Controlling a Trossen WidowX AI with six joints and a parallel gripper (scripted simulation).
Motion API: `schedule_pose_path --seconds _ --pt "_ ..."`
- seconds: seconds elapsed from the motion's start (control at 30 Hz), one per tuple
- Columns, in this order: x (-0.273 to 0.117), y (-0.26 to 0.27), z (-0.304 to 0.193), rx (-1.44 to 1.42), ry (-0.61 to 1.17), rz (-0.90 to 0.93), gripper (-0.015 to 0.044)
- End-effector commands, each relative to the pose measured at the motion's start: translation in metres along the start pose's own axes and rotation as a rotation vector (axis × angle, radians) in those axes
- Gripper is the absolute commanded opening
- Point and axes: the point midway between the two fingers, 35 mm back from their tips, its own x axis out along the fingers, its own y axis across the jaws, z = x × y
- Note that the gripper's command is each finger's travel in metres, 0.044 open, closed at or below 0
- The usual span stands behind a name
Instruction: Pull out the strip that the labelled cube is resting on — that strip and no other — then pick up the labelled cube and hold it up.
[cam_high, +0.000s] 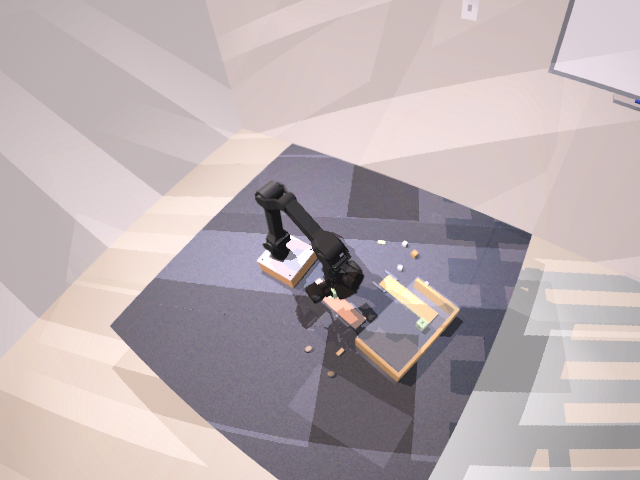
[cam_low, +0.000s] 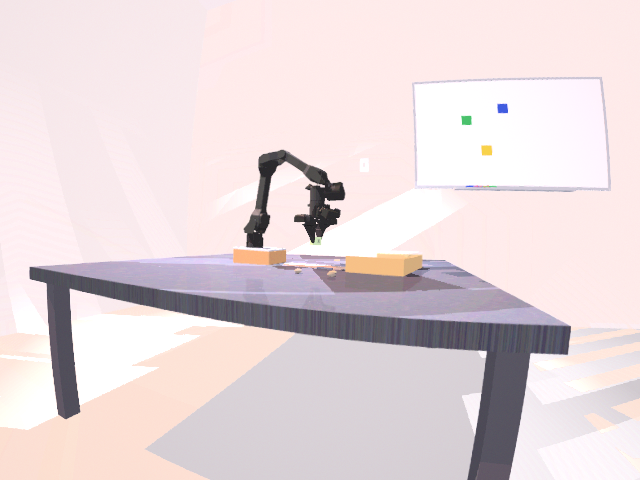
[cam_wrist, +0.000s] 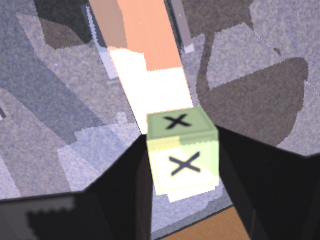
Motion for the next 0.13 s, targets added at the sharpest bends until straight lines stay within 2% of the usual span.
schedule_pose_path --seconds 0.0,0.1 --pt "-0.0018 0.0009 0.0015 -0.005 -0.005 0.004 0.0000" --pt "-0.0018 0.0009 0.0015 -0.005 -0.005 0.004 0.0000"
